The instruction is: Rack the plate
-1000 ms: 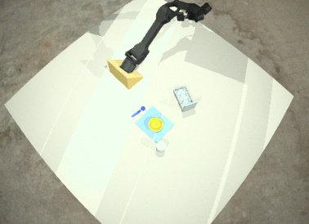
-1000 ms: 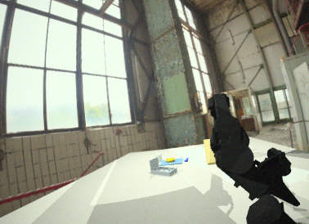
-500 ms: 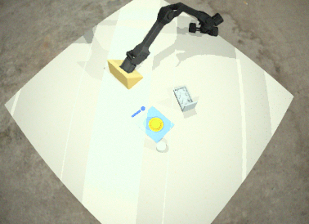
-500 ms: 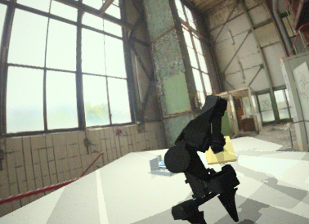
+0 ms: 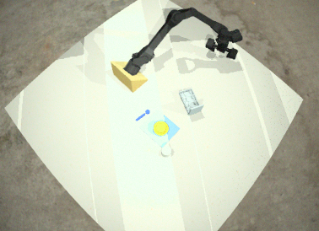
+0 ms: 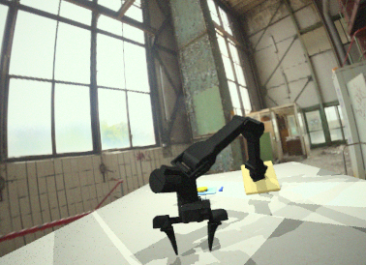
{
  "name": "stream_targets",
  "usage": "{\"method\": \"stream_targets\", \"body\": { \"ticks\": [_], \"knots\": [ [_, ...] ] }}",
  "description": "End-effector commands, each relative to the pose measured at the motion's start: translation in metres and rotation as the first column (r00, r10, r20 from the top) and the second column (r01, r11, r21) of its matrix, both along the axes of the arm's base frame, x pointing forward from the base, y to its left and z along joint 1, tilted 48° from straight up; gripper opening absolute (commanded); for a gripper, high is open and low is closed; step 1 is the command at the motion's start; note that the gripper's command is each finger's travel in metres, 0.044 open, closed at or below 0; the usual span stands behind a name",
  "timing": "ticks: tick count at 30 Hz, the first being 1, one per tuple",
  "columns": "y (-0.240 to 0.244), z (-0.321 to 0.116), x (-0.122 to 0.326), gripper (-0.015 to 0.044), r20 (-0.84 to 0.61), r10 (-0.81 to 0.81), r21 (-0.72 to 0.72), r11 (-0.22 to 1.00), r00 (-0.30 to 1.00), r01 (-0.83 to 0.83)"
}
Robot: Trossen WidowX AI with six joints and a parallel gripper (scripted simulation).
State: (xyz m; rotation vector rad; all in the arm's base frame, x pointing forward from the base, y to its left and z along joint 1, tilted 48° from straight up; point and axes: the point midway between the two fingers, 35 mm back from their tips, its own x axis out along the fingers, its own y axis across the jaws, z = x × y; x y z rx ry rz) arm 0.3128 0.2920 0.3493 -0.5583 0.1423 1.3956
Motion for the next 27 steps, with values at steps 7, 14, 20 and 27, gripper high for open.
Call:
{"method": "stream_targets", "body": {
  "ticks": [7, 14, 20, 27],
  "knots": [
    [-0.076, -0.06, 0.07, 0.04, -0.156, -0.235, -0.125, 0.968, 0.959, 0.217],
    [-0.146, -0.109, 0.103, 0.04, -0.286, -0.401, -0.228, 0.911, 0.87, 0.344],
    [-0.21, -0.148, 0.117, 0.04, -0.393, -0.524, -0.311, 0.849, 0.756, 0.427],
    [-0.286, -0.19, 0.116, 0.04, -0.511, -0.632, -0.393, 0.774, 0.583, 0.496]
  ]
}}
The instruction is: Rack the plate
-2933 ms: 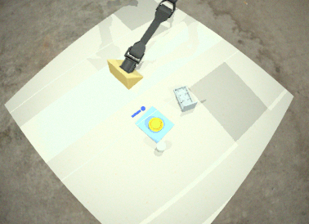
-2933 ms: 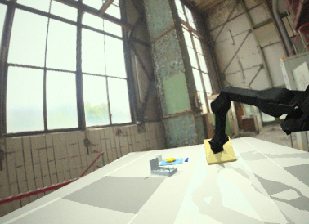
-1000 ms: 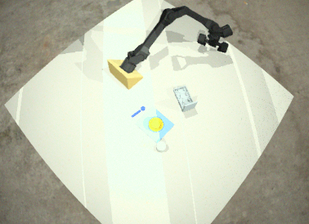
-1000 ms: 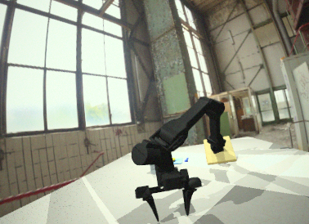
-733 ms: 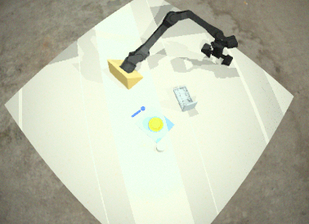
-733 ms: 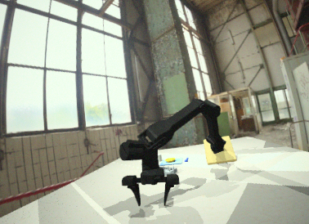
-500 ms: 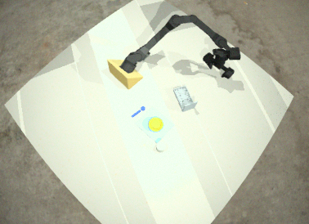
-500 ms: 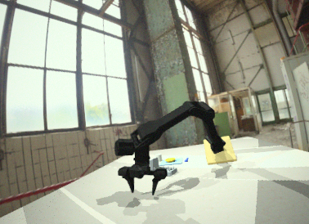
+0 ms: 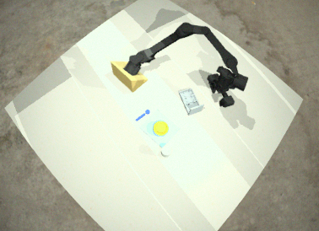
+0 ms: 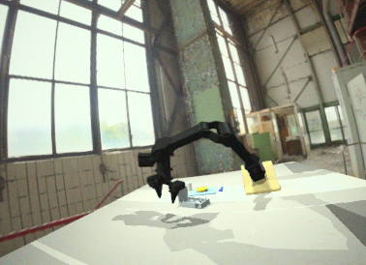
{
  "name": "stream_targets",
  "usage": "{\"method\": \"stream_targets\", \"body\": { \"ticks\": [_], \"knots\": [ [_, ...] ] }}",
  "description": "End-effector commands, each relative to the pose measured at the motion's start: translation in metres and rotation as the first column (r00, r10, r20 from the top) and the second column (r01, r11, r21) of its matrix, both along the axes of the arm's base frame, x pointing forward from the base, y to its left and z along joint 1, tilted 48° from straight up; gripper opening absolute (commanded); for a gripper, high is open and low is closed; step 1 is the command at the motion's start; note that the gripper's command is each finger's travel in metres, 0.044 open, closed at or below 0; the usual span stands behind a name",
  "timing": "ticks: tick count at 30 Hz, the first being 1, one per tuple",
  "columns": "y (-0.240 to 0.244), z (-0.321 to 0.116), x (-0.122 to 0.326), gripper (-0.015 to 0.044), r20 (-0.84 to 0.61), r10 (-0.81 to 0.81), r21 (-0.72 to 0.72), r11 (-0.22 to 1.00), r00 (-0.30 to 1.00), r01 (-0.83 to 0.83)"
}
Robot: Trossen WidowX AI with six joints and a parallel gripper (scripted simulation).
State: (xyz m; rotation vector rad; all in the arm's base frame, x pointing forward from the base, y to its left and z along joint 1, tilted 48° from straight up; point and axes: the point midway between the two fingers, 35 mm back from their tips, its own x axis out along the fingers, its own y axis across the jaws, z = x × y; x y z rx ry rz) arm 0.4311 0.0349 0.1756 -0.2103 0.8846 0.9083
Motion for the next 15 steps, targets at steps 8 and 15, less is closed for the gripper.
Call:
{"method": "stream_targets", "body": {
  "ticks": [8, 15],
  "knots": [
    [-0.108, -0.059, -0.023, 0.04, -0.257, -0.22, 0.008, 0.973, 0.941, 0.23],
    [-0.166, -0.091, -0.056, 0.04, -0.399, -0.312, 0.025, 0.936, 0.862, 0.35]
  ]
}}
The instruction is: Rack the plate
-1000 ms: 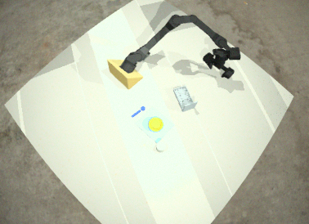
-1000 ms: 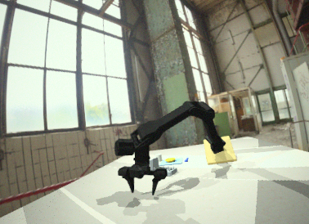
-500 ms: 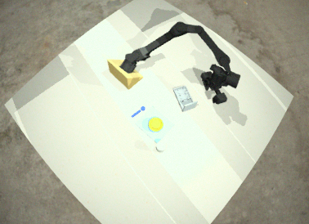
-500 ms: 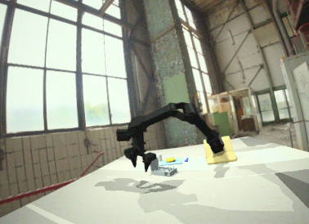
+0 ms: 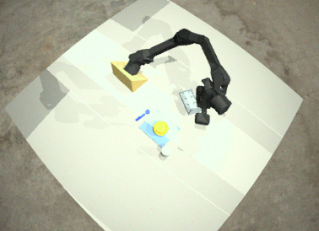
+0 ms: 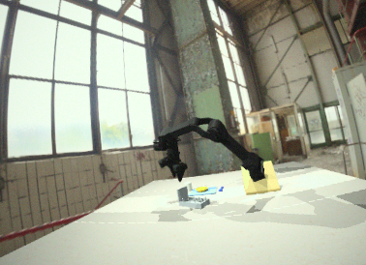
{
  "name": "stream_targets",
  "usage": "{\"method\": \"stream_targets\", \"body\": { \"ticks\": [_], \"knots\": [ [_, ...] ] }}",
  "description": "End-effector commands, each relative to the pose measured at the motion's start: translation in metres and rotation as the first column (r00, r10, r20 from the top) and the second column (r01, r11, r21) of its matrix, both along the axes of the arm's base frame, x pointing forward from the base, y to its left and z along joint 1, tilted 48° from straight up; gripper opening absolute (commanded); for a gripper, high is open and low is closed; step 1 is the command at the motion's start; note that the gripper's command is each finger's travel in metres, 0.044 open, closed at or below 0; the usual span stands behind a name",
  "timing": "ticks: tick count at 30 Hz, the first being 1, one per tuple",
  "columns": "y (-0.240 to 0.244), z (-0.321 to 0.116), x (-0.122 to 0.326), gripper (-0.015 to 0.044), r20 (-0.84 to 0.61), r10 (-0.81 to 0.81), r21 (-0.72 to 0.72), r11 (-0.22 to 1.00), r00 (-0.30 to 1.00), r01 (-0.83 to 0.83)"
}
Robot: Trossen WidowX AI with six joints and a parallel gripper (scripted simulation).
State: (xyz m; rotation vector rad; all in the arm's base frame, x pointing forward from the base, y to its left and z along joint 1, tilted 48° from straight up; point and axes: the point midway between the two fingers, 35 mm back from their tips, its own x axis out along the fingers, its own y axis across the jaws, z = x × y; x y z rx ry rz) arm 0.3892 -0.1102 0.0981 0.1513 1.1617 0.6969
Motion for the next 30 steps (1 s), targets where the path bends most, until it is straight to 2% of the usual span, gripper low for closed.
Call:
{"method": "stream_targets", "body": {
  "ticks": [1, 11, 19, 23, 30],
  "knots": [
    [-0.027, -0.017, -0.019, 0.04, -0.073, -0.056, 0.031, 0.998, 0.996, 0.059],
    [-0.092, -0.05, -0.076, 0.04, -0.285, -0.248, 0.135, 0.946, 0.926, 0.295],
    [-0.124, -0.067, -0.119, 0.04, -0.409, -0.332, 0.198, 0.877, 0.85, 0.437],
    [-0.112, -0.079, -0.113, 0.04, -0.411, -0.332, 0.195, 0.878, 0.849, 0.438],
    [-0.045, -0.133, -0.1, 0.04, -0.425, -0.33, 0.189, 0.879, 0.843, 0.439]
  ]
}}
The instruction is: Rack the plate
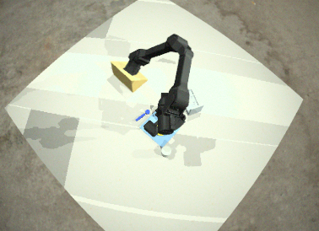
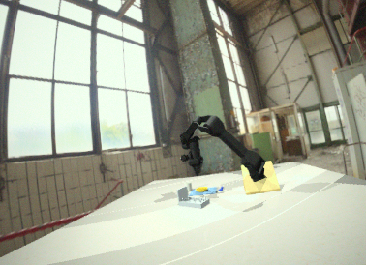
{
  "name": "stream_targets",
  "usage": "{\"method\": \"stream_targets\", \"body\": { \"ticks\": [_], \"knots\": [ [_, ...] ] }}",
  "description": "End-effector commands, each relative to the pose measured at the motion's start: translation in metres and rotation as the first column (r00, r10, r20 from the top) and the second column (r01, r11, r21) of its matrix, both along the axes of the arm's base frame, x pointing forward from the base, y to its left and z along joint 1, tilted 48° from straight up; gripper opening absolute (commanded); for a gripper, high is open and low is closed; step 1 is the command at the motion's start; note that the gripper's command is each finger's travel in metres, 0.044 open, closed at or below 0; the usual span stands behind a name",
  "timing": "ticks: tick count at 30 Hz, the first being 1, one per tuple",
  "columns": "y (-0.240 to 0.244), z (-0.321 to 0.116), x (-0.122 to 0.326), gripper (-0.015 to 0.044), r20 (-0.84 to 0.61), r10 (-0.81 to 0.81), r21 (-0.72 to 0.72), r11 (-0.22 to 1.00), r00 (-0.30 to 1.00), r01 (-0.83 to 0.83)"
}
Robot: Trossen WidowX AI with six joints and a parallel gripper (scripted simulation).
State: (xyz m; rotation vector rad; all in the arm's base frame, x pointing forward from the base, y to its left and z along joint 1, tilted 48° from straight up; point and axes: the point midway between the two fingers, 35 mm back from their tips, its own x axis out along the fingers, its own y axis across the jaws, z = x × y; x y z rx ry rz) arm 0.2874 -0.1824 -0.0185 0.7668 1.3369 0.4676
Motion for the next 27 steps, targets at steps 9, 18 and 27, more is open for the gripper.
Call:
{"method": "stream_targets", "body": {
  "ticks": [9, 18, 27],
  "knots": [
    [0.035, -0.026, 0.002, 0.04, -0.01, 0.002, 0.009, 1.0, 1.0, -0.002],
    [0.044, -0.036, 0.005, 0.04, -0.009, 0.001, 0.009, 1.0, 1.0, -0.001],
    [0.054, -0.047, 0.008, 0.04, -0.009, 0.001, 0.009, 1.0, 1.0, -0.001]
  ]
}}
